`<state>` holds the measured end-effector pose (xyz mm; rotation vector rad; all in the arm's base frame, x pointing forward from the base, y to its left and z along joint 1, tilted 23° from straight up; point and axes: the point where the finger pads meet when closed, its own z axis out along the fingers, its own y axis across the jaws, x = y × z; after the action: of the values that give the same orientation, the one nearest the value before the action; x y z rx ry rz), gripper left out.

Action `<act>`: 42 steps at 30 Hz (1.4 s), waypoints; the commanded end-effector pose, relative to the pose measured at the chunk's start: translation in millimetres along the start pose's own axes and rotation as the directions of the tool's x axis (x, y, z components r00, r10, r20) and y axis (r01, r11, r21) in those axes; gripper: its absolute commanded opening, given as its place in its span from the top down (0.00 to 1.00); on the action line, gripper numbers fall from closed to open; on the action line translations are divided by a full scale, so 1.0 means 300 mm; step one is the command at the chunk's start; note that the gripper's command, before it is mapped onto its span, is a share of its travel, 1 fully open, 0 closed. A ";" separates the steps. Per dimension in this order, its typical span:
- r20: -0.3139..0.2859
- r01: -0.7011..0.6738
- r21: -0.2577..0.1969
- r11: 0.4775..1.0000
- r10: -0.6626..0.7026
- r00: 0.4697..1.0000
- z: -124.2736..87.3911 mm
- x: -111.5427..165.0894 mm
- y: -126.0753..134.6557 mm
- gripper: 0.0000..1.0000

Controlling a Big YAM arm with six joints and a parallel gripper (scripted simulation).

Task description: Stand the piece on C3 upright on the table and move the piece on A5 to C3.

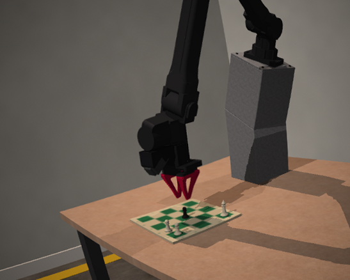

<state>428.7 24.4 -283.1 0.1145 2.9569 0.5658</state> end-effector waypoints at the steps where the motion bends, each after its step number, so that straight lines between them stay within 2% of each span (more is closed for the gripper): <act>1: 0.017 0.009 0.001 1.000 -0.009 1.000 0.011 -0.030 0.019 0.67; 2: 0.046 0.021 0.000 1.000 -0.021 0.999 -0.028 -0.083 0.038 0.67; 5: 0.017 0.009 0.000 1.000 -0.009 1.000 0.030 -0.029 0.019 0.67; 9: 0.010 0.006 0.001 1.000 -0.006 1.000 0.044 -0.018 0.019 0.67; 12: 0.033 0.015 0.000 1.000 -0.015 0.999 0.031 -0.055 0.029 0.67; 15: 0.012 0.008 0.001 1.000 -0.008 1.000 0.057 -0.024 0.019 0.67; 18: 0.012 0.008 0.001 1.000 -0.009 1.000 0.057 -0.025 0.019 0.67; 19: 0.041 0.022 0.000 1.000 -0.022 0.999 0.016 -0.067 0.038 0.67; 24: 0.023 0.015 0.000 1.000 -0.015 1.000 0.038 -0.045 0.030 0.67; 42: 0.023 0.015 0.000 1.000 -0.015 1.000 0.038 -0.044 0.030 0.67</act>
<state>434.3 29.9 -295.2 0.1140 2.9512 0.5640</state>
